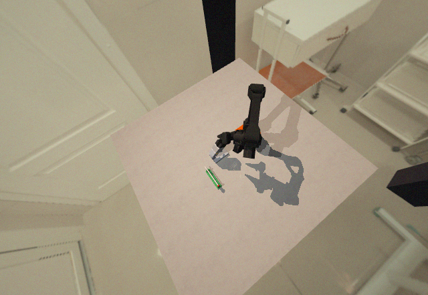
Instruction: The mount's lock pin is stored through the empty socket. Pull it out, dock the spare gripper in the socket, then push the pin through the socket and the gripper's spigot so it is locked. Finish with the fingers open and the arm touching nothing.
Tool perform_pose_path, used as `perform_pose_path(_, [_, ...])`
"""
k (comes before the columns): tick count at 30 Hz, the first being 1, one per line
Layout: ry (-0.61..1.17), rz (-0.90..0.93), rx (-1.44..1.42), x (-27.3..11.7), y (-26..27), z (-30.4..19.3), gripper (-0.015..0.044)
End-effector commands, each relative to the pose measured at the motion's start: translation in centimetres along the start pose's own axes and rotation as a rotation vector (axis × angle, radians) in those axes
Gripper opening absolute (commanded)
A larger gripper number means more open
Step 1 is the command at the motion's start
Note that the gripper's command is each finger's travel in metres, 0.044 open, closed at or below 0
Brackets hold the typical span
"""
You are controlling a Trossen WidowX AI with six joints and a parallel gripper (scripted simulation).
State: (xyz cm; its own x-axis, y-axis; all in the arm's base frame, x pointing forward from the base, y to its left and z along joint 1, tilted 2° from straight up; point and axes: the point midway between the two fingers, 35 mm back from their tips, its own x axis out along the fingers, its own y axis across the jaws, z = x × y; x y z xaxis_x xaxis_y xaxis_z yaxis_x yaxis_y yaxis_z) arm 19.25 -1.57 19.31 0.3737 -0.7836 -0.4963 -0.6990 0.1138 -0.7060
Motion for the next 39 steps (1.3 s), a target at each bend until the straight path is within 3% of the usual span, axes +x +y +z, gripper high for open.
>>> perform_pose_path(1, [-0.119,-0.018,0.007,-3.0,-0.6,2.9,0.0309])
perform_pose_path(6, [-0.306,-0.024,0.000,-8.7,-0.3,6.9,0.0180])
perform_pose_path(14, [-0.289,0.043,-0.032,-8.3,-1.1,7.5,0.0180])
perform_pose_path(21, [-0.276,0.346,-0.161,-5.4,-4.2,12.5,0.0180])
perform_pose_path(28, [-0.438,0.581,-0.326,0.1,-8.4,17.6,0.0180])
perform_pose_path(33, [-0.561,0.647,-0.381,4.6,-10.4,19.0,0.0180])
perform_pose_path(39, [-0.565,0.649,-0.382,4.8,-10.4,19.0,0.0180])
